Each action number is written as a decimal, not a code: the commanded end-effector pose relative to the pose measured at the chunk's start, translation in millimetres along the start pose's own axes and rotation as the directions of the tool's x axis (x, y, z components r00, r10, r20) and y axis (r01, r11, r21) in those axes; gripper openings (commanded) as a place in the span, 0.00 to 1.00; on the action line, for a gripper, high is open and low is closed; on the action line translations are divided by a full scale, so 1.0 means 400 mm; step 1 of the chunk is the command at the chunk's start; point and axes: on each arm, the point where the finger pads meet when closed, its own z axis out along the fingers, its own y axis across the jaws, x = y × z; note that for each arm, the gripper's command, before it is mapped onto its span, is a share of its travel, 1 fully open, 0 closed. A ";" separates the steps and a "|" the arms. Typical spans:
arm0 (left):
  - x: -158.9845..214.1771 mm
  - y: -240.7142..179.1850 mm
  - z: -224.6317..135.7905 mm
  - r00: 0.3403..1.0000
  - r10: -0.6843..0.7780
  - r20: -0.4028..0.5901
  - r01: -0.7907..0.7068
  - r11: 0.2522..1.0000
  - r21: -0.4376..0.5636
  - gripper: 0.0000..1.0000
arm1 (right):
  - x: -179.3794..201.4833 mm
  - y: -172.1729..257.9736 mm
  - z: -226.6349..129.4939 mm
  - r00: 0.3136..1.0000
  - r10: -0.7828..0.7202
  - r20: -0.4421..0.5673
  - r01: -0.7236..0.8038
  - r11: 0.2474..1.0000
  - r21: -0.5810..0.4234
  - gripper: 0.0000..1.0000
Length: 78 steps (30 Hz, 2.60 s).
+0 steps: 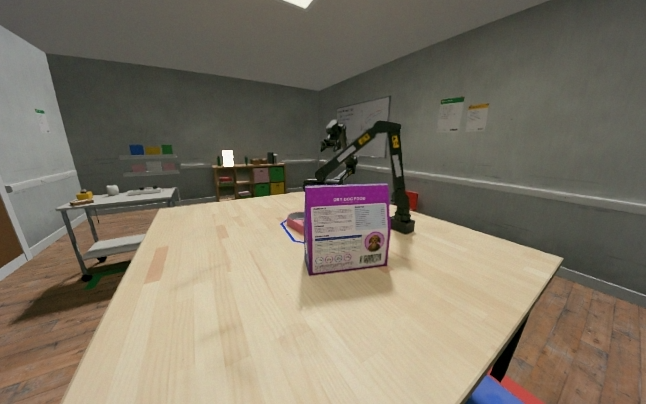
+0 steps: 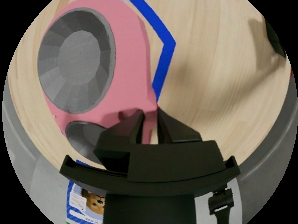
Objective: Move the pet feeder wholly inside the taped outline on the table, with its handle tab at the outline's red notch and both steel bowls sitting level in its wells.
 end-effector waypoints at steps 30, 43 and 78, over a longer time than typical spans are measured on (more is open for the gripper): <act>0.069 0.100 -0.019 0.963 0.271 0.019 -0.270 0.962 -0.035 0.10 | -0.013 0.002 -0.008 1.000 -0.023 0.007 0.023 1.000 -0.003 1.00; 0.038 0.078 -0.073 0.955 0.293 0.038 -0.290 0.955 -0.069 0.34 | -0.013 0.002 -0.008 1.000 -0.023 0.007 0.023 1.000 -0.003 1.00; 0.055 0.107 -0.172 0.767 -0.446 0.461 0.526 0.849 -0.054 1.00 | -0.013 0.002 -0.008 1.000 -0.023 0.007 0.023 1.000 -0.003 1.00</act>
